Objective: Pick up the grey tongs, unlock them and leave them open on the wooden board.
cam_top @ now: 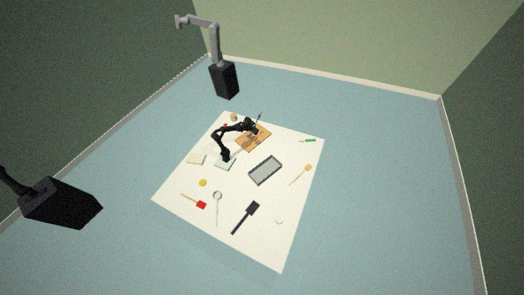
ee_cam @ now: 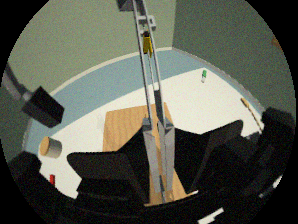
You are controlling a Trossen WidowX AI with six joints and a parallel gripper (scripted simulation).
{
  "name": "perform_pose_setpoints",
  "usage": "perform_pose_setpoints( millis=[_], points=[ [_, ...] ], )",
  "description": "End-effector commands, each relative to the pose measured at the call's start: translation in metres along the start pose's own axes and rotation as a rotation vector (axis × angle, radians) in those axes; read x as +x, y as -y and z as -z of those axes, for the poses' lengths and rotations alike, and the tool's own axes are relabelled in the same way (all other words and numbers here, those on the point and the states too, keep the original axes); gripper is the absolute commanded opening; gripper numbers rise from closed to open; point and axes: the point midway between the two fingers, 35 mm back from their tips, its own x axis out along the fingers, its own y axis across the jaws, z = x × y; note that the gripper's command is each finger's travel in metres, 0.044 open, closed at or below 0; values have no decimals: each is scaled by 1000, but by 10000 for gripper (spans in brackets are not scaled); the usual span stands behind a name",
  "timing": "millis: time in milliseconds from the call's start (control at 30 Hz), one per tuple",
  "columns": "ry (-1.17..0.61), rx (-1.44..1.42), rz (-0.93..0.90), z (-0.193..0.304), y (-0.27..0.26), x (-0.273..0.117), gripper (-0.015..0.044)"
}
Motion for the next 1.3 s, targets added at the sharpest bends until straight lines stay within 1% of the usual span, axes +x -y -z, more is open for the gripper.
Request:
perform_pose_setpoints(
  millis=[0,633,1267],
  points=[
    [76,6,-4,0,-1,-8,-150],
    [333,4,-3,17,-1,-35,-150],
    [342,3,-3,17,-1,-37,-150]
  ],
)
